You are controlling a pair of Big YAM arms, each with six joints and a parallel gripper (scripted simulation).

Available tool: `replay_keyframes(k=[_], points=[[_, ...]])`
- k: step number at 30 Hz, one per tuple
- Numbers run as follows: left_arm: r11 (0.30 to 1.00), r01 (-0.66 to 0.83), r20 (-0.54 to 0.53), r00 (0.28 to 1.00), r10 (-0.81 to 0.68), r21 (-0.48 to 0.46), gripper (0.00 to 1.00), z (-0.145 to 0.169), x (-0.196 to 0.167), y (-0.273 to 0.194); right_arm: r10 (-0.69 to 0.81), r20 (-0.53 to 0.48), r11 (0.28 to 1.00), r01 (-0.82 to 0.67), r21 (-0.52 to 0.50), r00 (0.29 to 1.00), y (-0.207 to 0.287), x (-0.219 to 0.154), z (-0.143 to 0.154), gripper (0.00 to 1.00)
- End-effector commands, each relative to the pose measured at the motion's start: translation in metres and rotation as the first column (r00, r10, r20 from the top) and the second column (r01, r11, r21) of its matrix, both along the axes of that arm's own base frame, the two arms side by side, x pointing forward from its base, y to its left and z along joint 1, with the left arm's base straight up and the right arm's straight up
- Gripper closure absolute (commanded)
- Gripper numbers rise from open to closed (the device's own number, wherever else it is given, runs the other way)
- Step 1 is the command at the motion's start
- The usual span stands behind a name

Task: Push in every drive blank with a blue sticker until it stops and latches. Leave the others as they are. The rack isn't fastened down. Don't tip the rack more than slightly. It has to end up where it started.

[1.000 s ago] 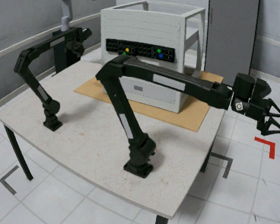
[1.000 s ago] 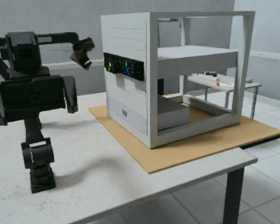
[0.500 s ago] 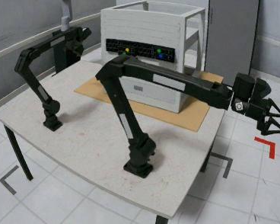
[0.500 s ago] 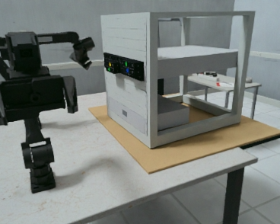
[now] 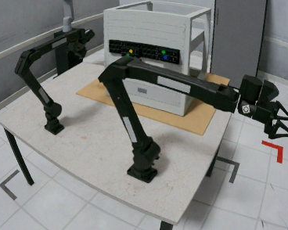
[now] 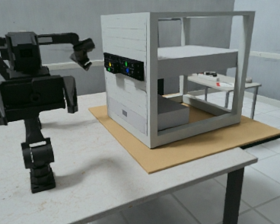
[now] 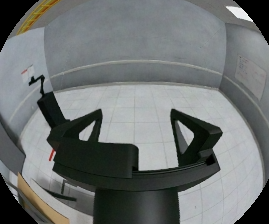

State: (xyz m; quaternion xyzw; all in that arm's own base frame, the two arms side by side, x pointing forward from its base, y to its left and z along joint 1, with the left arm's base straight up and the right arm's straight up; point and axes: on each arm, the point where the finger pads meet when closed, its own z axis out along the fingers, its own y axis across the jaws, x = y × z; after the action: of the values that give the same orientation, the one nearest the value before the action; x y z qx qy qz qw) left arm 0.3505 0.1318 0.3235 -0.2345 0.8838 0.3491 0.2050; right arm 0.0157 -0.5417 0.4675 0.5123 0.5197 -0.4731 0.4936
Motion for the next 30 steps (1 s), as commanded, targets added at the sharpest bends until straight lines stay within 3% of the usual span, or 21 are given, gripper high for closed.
replay_keyframes(k=[1,17,23,29,30], points=[[0.999,0.041,0.053,0.998,-0.042,0.022,0.00,0.015,0.001,-0.011,-0.001,-0.012,0.998,0.000,-0.065,1.000,-0.003,-0.001,0.033,0.00],[0.942,0.260,0.033,0.962,-0.273,0.213,0.00,0.020,-0.009,-0.082,-0.001,-0.012,0.998,0.000,-0.065,1.000,-0.003,-0.001,0.033,0.00],[0.852,0.401,-0.014,0.907,-0.422,0.337,0.00,0.022,-0.017,-0.131,-0.001,-0.012,0.998,0.000,-0.065,1.000,-0.003,-0.001,0.033,0.00],[0.684,0.555,-0.103,0.806,-0.583,0.473,0.00,0.025,-0.020,-0.200,-0.001,-0.012,0.998,0.000,-0.065,1.000,-0.003,-0.001,0.033,0.00],[0.684,0.555,-0.103,0.806,-0.583,0.473,0.00,0.025,-0.020,-0.200,-0.001,-0.012,0.998,0.000,-0.065,1.000,-0.003,-0.001,0.033,0.00]])
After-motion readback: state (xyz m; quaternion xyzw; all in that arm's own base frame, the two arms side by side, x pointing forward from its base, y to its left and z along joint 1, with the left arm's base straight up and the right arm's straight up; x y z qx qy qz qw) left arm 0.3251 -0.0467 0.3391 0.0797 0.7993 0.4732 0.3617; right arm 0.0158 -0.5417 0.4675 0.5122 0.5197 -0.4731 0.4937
